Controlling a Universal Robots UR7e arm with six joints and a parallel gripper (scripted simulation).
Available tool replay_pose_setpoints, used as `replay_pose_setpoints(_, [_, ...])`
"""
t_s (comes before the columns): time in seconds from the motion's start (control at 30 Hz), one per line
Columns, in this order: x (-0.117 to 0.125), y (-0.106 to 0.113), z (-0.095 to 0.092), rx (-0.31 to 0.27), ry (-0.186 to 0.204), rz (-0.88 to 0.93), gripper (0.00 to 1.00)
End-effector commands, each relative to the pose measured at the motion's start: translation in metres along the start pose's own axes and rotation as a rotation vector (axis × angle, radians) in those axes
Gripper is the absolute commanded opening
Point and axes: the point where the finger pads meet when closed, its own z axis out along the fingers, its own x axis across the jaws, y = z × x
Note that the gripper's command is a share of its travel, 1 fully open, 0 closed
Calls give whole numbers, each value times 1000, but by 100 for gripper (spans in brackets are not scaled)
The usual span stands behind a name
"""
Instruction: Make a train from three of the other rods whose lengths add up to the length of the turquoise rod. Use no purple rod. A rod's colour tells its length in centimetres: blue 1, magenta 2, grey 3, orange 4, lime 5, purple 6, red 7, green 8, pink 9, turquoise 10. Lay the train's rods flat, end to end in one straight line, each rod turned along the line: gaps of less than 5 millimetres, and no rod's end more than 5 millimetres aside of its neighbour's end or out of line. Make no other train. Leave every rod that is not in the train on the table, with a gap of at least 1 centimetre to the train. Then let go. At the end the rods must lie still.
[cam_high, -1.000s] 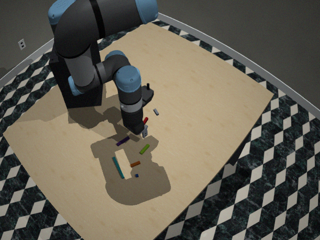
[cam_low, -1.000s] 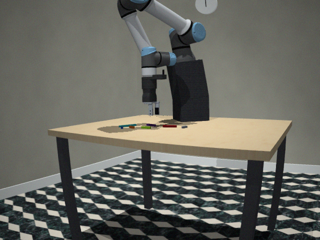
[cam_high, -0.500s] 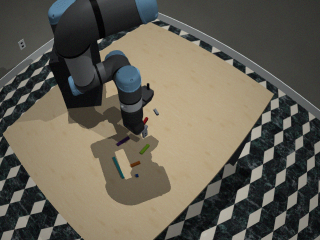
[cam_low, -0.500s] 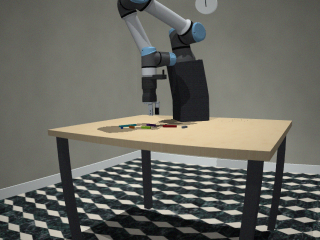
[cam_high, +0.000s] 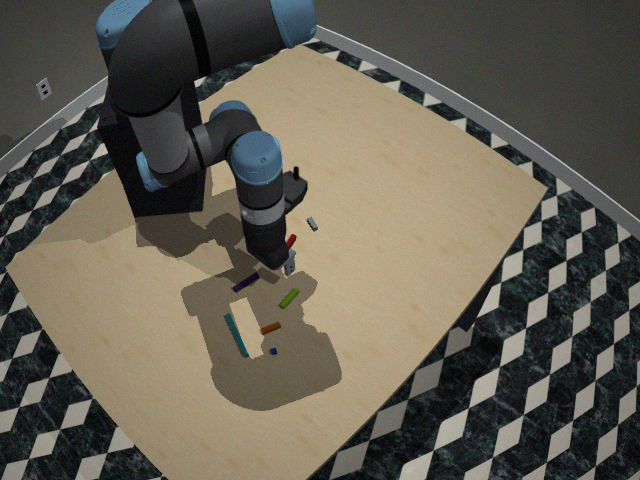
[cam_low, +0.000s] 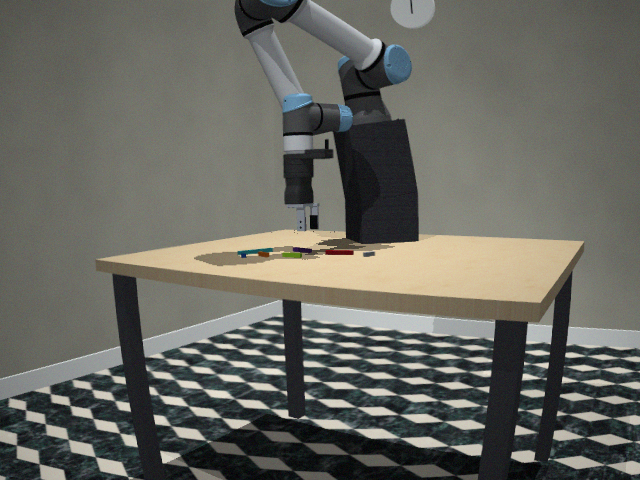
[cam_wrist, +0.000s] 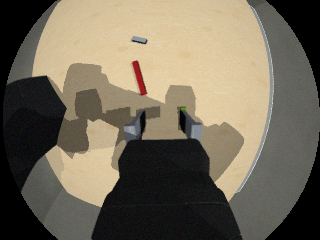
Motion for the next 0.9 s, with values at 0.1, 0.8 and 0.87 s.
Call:
replay_pose_setpoints(0.1, [-2,-1,0,2,-2,2,100])
replay_pose_setpoints(0.8, [-1,-3,0,2,-2,0,100])
replay_pose_setpoints(0.87, [0,-11,1,1,-1,2,100])
